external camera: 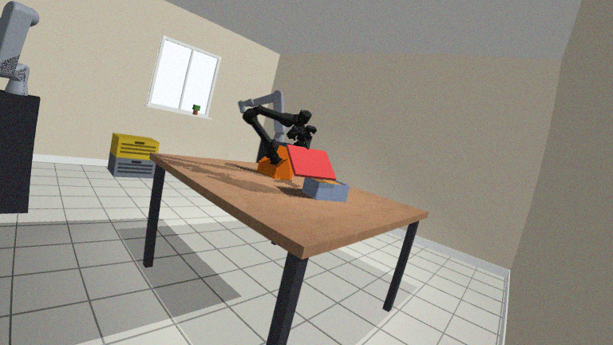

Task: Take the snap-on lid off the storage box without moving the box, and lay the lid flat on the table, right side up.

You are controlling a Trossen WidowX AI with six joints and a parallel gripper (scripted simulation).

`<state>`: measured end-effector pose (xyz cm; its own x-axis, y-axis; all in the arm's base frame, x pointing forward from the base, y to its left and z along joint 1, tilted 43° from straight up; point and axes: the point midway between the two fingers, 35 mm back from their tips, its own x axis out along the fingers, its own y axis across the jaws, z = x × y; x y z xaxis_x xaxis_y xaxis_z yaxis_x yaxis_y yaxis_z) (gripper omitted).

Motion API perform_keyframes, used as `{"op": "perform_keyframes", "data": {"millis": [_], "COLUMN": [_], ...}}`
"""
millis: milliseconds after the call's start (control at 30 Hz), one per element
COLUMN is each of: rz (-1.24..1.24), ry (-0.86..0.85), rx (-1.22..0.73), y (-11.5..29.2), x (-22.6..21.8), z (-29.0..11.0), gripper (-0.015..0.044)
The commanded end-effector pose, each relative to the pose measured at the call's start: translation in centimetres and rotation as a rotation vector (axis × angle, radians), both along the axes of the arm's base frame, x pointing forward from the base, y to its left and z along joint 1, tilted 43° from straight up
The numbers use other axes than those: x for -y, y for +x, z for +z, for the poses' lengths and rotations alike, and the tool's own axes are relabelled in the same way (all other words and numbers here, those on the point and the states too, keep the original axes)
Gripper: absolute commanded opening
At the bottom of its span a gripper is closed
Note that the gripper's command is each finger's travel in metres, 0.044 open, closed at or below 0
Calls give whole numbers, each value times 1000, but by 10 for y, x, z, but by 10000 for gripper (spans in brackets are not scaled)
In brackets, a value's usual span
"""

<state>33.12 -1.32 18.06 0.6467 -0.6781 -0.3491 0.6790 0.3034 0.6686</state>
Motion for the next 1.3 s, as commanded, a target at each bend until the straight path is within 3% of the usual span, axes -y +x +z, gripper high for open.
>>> {"op": "perform_keyframes", "data": {"millis": [0, 1267], "rz": [10, 10], "ry": [3, 0], "rx": [4, 2], "y": [-3, -38], "x": [2, 50], "z": [6, 54], "gripper": [0, 0]}}
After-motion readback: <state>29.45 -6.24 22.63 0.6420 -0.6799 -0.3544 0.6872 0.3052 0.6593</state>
